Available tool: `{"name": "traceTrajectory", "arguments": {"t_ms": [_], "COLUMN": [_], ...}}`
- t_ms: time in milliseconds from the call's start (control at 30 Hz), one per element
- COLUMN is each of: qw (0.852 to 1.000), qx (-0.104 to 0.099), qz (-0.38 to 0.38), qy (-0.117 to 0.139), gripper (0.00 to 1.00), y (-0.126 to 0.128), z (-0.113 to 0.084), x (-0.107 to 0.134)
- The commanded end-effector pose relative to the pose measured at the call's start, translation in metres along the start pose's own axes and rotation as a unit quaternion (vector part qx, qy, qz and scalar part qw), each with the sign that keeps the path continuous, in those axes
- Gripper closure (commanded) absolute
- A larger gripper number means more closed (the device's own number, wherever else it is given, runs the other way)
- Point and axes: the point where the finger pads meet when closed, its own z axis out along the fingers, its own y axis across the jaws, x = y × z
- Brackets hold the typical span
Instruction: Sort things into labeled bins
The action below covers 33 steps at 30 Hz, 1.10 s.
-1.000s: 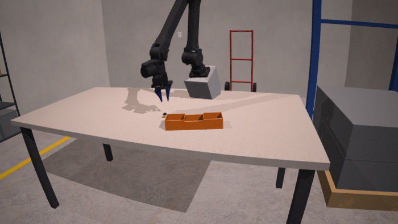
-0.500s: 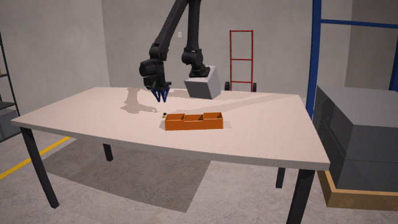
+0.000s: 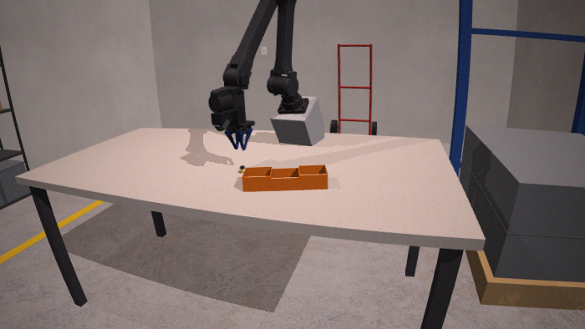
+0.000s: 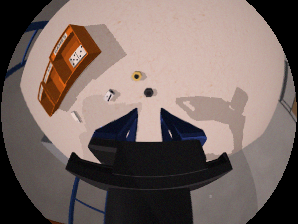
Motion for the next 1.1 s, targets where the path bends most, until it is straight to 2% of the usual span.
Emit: {"name": "traceTrajectory", "arguments": {"t_ms": [0,100,167,267,400,1067], "qw": [1.0,1.0,1.0,1.0,1.0,1.0], "qx": [0.003,0.001,0.002,0.004,0.003,0.003], "qz": [0.007,0.004,0.004,0.005,0.003,0.004], "qy": [-0.015,-0.014,-0.022,-0.023,-0.017,-0.021], "gripper": [0.68,0.68,0.68,0.68,0.68,0.68], "y": [0.001,0.004,0.003,0.0,0.0,0.002], "z": [-0.008,-0.007,-0.011,-0.012,-0.008,-0.012], "x": [-0.006,-0.004,-0.013,-0.014,-0.013,-0.013]}}
